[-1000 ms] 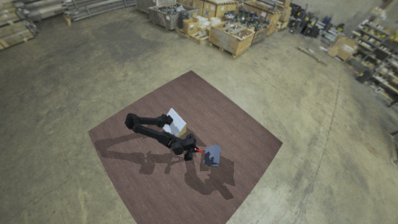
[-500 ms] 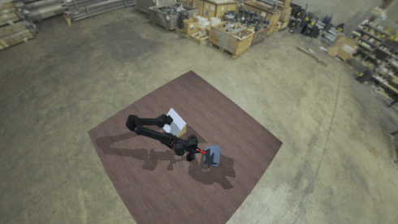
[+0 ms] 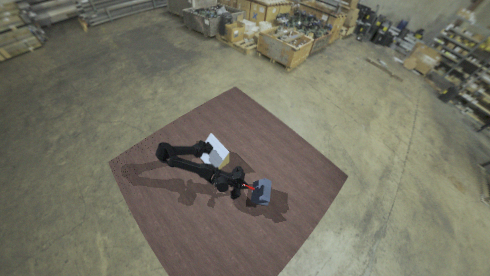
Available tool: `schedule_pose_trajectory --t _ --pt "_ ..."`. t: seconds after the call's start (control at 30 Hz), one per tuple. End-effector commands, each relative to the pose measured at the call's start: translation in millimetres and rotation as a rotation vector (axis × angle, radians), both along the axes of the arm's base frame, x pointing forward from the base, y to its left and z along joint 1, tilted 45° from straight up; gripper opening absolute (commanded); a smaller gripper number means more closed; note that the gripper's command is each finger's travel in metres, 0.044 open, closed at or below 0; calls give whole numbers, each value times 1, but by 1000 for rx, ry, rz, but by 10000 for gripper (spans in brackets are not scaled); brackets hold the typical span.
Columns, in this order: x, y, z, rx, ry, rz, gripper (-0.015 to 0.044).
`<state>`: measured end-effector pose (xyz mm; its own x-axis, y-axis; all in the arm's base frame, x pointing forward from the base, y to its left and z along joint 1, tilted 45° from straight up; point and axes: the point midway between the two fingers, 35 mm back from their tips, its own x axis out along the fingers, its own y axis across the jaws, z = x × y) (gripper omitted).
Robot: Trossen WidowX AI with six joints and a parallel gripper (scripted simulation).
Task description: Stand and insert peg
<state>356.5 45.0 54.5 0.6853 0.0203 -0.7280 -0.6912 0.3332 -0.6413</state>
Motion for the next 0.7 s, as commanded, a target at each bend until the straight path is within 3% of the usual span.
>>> schedule_pose_trajectory --t 0.0,0.67 --pt "-1 0 -3 1 6 3 0" --pt "14 0 -19 3 6 1 0"
